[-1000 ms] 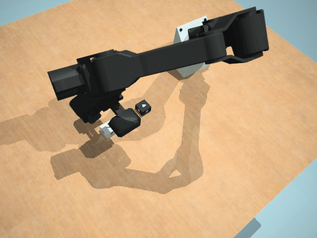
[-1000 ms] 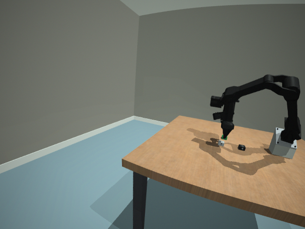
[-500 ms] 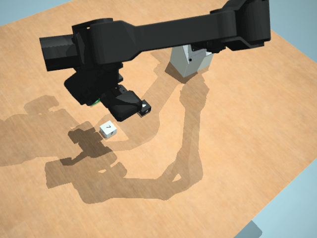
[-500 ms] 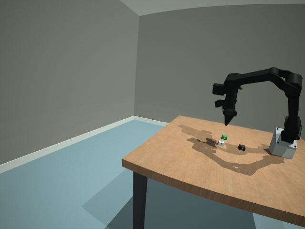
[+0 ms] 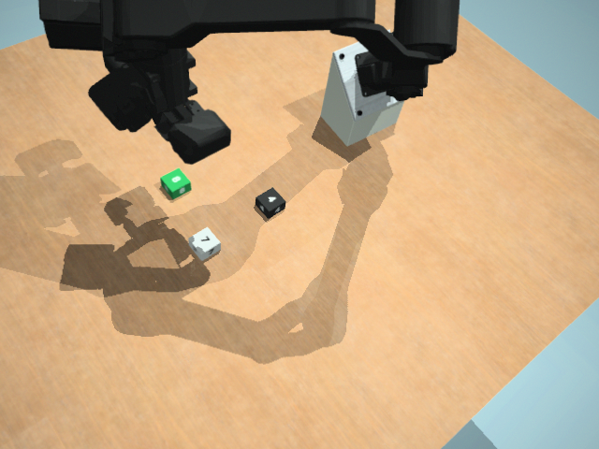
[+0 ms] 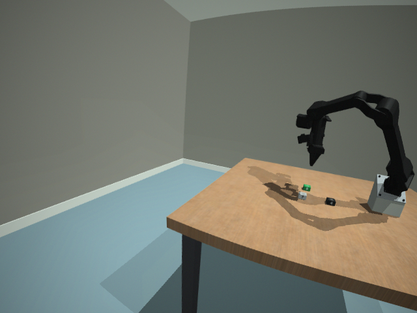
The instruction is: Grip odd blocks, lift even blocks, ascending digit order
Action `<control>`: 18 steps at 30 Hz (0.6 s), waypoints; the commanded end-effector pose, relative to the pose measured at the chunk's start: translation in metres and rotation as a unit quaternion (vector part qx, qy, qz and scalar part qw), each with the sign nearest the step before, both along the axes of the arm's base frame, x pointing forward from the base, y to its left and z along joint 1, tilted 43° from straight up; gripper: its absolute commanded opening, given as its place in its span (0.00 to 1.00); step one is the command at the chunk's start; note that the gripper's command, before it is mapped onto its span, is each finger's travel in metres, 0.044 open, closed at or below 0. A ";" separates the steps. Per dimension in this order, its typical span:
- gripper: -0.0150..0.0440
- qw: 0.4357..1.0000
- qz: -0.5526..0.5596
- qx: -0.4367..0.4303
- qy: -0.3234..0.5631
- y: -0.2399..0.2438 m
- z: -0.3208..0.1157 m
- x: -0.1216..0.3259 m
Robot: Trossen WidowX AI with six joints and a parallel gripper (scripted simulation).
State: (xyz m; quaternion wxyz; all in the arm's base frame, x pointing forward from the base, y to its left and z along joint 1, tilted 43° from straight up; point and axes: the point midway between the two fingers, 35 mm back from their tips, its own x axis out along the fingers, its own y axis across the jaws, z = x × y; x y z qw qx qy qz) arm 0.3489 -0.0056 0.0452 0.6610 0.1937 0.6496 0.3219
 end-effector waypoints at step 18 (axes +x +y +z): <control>0.93 1.000 0.007 0.002 -0.003 0.049 -0.070 -0.007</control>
